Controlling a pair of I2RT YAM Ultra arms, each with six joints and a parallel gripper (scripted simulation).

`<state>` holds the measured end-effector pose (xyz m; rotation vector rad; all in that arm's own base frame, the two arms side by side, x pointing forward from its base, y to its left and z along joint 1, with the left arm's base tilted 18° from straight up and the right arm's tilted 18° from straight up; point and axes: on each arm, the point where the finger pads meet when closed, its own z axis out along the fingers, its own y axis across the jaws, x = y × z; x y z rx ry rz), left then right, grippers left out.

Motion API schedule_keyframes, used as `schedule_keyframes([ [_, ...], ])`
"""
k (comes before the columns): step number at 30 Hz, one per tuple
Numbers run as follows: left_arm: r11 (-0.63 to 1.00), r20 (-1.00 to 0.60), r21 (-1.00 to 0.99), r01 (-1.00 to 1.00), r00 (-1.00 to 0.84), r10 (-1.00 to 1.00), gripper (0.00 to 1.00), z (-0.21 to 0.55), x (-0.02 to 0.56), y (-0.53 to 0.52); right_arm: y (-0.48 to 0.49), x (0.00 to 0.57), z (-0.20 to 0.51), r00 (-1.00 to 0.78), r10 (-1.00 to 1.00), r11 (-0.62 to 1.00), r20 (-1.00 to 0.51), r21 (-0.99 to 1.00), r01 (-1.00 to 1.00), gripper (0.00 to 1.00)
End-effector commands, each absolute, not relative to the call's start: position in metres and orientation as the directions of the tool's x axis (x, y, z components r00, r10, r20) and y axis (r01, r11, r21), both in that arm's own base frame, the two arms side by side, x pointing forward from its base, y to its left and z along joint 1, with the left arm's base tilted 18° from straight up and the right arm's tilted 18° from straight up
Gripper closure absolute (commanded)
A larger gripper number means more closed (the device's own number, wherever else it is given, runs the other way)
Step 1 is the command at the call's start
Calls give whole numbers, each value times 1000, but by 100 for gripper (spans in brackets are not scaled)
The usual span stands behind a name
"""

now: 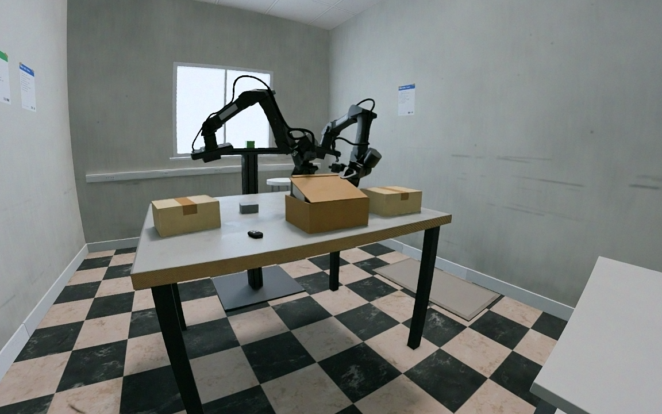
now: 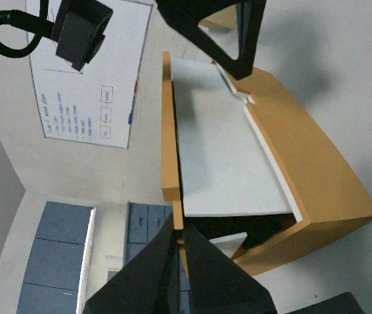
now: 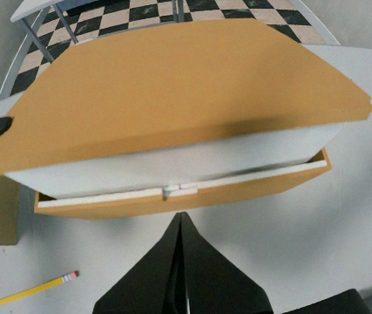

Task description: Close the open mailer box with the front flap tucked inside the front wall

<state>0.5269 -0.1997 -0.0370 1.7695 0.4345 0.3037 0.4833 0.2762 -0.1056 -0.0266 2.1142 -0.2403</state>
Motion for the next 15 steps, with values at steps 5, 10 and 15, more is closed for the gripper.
schedule_keyframes([
  [5,-195,-190,940,279,905,381,99,-69,495,-212,288,475,-95,-498,-105,983,-861,-166,79,99],
  [10,-195,-190,940,279,905,381,99,-69,495,-212,296,472,-62,-489,-93,985,-867,-153,84,99],
  [15,-195,-190,940,279,905,381,99,-69,495,-212,301,450,-31,-503,-96,982,-859,-165,95,99],
])
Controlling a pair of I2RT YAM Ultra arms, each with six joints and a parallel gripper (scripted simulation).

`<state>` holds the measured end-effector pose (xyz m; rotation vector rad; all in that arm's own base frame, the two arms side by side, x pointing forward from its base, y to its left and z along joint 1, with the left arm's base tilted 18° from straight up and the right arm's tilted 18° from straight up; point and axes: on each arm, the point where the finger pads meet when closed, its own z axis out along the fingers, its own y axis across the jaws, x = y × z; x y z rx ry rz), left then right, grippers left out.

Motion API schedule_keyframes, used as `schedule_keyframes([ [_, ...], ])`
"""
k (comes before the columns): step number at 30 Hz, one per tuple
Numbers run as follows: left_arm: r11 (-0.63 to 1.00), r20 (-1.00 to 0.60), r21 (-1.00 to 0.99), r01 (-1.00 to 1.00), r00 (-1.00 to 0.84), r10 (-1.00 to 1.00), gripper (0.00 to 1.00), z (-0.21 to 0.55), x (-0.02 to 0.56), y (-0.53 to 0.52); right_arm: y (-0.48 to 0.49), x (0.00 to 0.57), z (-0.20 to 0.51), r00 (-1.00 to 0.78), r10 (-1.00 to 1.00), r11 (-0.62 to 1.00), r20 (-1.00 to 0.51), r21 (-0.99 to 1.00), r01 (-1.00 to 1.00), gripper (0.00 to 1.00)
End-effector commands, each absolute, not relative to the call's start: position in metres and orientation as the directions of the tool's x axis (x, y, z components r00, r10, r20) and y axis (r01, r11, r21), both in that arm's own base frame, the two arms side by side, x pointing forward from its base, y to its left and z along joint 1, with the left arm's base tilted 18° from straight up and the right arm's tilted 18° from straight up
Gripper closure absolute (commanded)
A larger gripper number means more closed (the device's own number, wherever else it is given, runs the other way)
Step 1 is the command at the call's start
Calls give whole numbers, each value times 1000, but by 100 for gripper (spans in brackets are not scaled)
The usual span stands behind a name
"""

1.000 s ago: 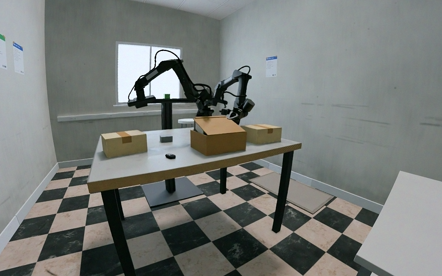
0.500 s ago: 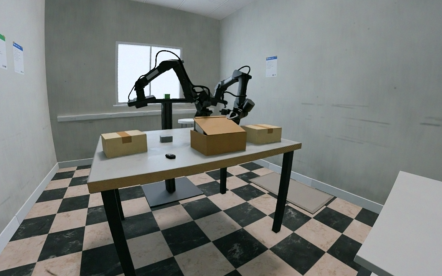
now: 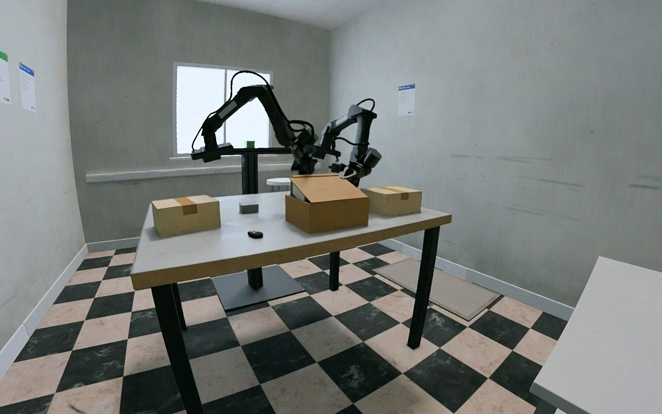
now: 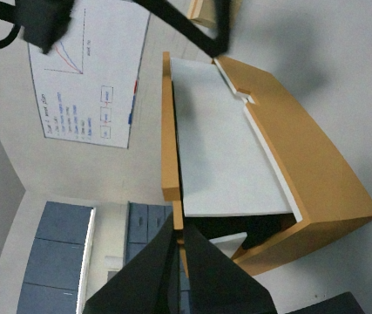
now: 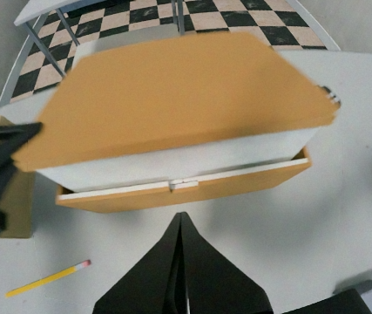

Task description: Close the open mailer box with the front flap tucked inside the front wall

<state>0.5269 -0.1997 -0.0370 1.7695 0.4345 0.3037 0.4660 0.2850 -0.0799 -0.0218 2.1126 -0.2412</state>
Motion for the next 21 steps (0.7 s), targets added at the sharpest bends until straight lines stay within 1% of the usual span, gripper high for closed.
schedule_keyframes([
  [1,-195,-190,940,279,905,381,99,-69,495,-212,301,443,-23,-507,-99,980,-856,-171,98,99],
  [3,-195,-190,940,279,905,381,99,-69,495,-212,301,443,-23,-507,-99,980,-856,-171,98,99],
  [6,-195,-190,940,279,905,381,99,-69,495,-212,295,422,-5,-530,-118,974,-840,-202,104,99],
  [7,-195,-190,940,279,905,381,99,-69,495,-212,255,440,-35,-587,-123,951,-800,-264,160,99],
  [8,-195,-190,940,279,905,381,99,-69,495,-212,249,461,-65,-624,-141,949,-768,-285,135,99],
  [9,-195,-190,940,279,905,381,99,-69,495,-212,286,474,-37,-578,-150,970,-802,-231,69,99],
  [11,-195,-190,940,279,905,381,99,-69,495,-212,304,479,-32,-579,-186,970,-794,-241,19,99],
  [12,-195,-190,940,279,905,381,99,-69,495,-212,319,458,-38,-579,-206,969,-789,-248,-7,99],
  [13,-195,-190,940,279,905,381,99,-69,495,-212,306,481,-18,-545,-136,978,-827,-199,58,99],
  [14,-195,-190,940,279,905,381,99,-69,495,-212,308,481,-26,-555,-149,977,-818,-208,46,99],
  [15,-195,-190,940,279,905,381,99,-69,495,-212,297,496,-22,-552,-130,977,-824,-201,70,99],
  [18,-195,-190,940,279,905,381,99,-69,495,-212,293,514,-20,-558,-142,974,-818,-215,67,99],
  [21,-195,-190,940,279,905,381,99,-69,495,-212,291,521,-19,-559,-145,974,-817,-218,65,99],
])
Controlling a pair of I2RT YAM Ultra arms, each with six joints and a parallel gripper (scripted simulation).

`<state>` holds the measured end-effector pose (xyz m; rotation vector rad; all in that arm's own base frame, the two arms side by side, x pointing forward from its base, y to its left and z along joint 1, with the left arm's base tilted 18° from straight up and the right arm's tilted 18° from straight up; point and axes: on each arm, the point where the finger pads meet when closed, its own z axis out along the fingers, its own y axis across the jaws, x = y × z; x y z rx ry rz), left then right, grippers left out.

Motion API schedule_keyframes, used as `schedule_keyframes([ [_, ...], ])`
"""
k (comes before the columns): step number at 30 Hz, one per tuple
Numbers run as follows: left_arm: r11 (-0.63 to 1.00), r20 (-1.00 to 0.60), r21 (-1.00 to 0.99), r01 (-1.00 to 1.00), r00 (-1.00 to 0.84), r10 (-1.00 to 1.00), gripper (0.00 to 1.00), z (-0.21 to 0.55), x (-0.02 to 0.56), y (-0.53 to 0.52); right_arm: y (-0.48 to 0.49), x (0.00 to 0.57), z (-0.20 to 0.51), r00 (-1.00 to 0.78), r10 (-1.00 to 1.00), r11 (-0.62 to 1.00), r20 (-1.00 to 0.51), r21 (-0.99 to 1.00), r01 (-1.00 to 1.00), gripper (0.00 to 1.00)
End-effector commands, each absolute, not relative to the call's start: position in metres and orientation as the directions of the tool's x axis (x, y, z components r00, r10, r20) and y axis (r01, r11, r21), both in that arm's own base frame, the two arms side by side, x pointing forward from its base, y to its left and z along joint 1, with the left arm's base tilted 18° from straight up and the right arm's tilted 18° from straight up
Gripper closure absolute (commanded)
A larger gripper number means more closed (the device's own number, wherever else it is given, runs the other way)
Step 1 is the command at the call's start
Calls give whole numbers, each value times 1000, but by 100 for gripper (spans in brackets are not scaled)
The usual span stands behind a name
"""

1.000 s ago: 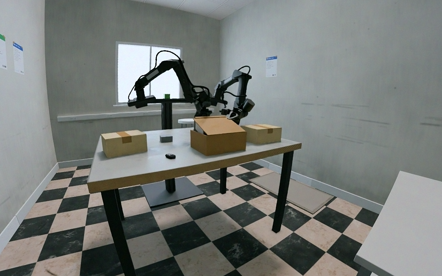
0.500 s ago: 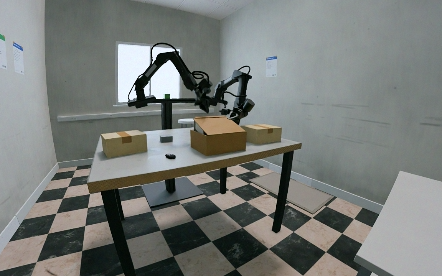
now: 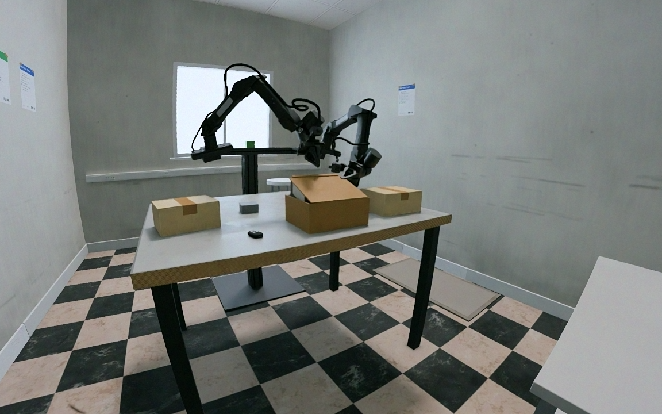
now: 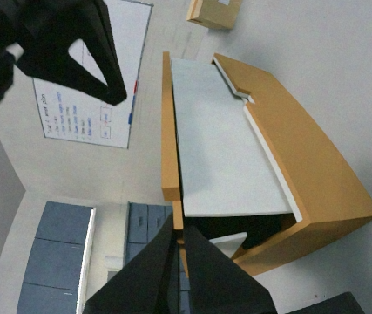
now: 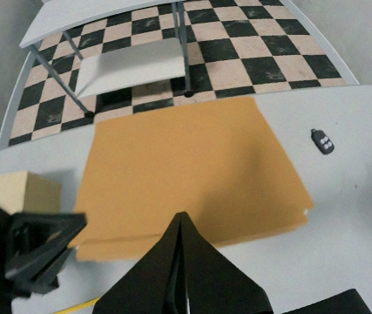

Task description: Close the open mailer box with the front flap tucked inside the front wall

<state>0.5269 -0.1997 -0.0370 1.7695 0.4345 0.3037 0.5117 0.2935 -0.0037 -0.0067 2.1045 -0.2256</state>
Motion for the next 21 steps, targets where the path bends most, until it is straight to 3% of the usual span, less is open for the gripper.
schedule_keyframes([
  [1,-195,-190,940,279,905,381,99,-69,495,-212,290,529,-17,-560,-148,974,-815,-218,60,99],
  [21,-195,-190,940,279,905,381,99,-69,495,-212,302,545,7,-517,-120,979,-847,-188,80,99],
])
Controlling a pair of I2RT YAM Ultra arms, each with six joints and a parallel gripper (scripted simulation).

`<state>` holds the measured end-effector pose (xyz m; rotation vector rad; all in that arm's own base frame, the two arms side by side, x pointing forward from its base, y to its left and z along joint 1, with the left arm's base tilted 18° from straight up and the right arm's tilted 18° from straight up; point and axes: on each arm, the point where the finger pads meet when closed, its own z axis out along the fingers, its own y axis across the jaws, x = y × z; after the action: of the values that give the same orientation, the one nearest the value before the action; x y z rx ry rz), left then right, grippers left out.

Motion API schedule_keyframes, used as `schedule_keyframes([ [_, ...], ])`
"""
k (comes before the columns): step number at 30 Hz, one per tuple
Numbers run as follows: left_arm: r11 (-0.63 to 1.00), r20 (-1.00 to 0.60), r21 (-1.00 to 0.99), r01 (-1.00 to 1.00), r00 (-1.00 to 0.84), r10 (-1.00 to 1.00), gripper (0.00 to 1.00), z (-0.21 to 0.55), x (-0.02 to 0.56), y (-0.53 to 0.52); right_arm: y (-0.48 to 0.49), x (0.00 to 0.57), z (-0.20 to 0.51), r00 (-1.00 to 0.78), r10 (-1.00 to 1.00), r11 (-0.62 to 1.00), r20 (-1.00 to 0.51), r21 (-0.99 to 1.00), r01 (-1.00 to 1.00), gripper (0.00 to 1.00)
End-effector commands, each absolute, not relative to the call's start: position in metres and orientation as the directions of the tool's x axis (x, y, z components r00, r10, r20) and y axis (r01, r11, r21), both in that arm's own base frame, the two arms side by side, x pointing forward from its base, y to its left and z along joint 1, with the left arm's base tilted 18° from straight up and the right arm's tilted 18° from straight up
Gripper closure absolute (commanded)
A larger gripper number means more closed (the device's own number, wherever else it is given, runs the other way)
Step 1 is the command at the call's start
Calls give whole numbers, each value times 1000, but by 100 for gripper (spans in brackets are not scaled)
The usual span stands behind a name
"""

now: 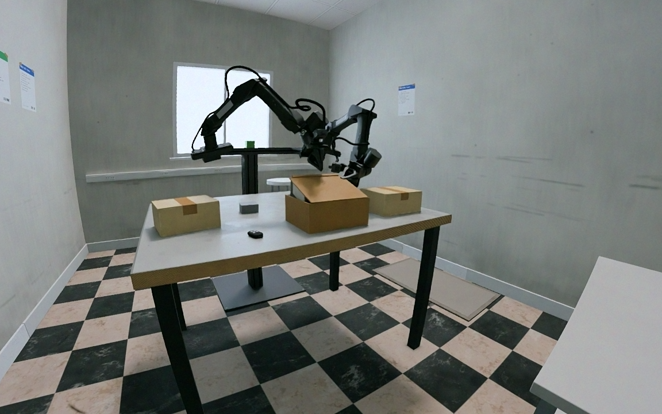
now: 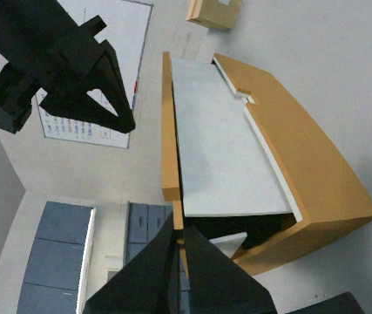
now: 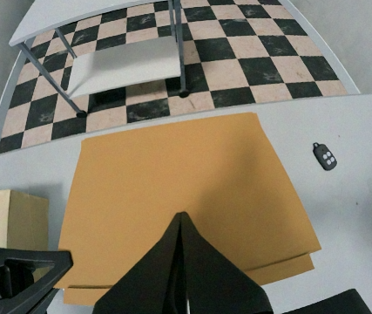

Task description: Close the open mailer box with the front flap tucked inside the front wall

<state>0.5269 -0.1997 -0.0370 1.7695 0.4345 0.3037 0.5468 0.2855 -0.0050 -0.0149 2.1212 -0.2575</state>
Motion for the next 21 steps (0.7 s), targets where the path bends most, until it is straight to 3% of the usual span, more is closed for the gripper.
schedule_keyframes([
  [1,-195,-190,940,279,905,381,99,-69,495,-212,303,545,10,-507,-118,980,-854,-181,77,99],
  [21,-195,-190,940,279,905,381,99,-69,495,-212,296,539,-34,-536,-138,977,-833,-202,61,99],
])
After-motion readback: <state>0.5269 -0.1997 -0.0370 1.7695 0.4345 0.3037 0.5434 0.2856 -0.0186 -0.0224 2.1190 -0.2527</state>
